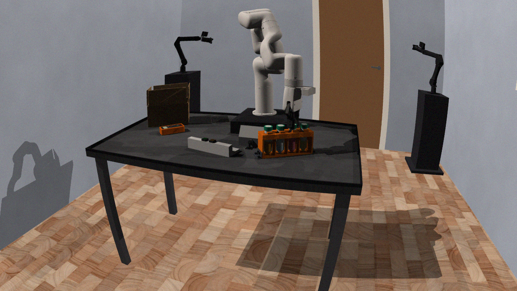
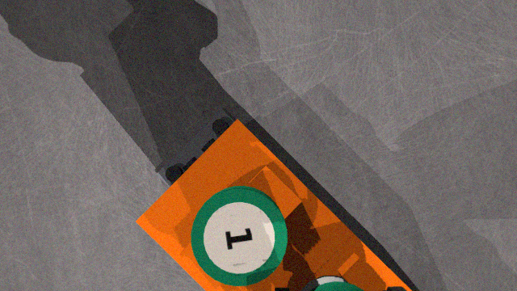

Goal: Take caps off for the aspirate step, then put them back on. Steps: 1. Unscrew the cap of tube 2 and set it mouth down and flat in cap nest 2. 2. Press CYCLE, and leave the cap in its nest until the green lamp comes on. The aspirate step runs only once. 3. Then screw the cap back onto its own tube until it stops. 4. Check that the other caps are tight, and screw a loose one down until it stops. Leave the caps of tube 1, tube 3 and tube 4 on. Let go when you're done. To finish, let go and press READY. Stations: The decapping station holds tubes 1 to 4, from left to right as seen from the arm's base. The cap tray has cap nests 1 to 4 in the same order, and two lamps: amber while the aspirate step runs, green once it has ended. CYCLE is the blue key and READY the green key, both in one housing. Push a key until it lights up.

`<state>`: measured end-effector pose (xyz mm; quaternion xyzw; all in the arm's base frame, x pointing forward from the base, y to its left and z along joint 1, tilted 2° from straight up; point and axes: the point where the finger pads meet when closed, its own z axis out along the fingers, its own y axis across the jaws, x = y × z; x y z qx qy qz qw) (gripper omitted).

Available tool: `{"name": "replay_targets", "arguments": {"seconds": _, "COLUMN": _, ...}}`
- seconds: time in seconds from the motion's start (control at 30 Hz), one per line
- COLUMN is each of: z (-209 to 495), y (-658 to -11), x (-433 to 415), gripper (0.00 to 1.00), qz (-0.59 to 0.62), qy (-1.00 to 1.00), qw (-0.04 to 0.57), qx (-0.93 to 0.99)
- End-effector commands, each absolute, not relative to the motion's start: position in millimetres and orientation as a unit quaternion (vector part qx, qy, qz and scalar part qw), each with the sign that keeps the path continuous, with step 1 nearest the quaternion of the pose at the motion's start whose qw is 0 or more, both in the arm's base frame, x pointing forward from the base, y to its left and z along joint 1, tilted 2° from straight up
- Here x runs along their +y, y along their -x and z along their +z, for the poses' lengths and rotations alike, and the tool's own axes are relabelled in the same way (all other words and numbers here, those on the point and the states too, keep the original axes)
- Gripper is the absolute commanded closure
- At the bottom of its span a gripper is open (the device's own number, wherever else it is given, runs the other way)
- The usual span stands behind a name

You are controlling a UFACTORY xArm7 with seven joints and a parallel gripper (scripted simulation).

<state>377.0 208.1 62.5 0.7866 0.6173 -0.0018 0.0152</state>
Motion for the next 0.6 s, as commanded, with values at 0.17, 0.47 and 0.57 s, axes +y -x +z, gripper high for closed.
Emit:
{"name": "replay_targets", "arguments": {"seconds": 0.17, "z": 63.6, "y": -378.2, "x": 208.6, "gripper": 1.0, "qz": 0.0, "qy": -0.787, "qw": 0.016, "qx": 0.617}}
{"name": "replay_targets", "arguments": {"seconds": 0.47, "z": 63.7, "y": -378.2, "x": 208.6, "gripper": 1.0, "qz": -0.003, "qy": -0.667, "qw": 0.016, "qx": 0.745}}
{"name": "replay_targets", "arguments": {"seconds": 0.57, "z": 63.8, "y": -378.2, "x": 208.6, "gripper": 1.0, "qz": -0.004, "qy": -0.61, "qw": 0.015, "qx": 0.792}}
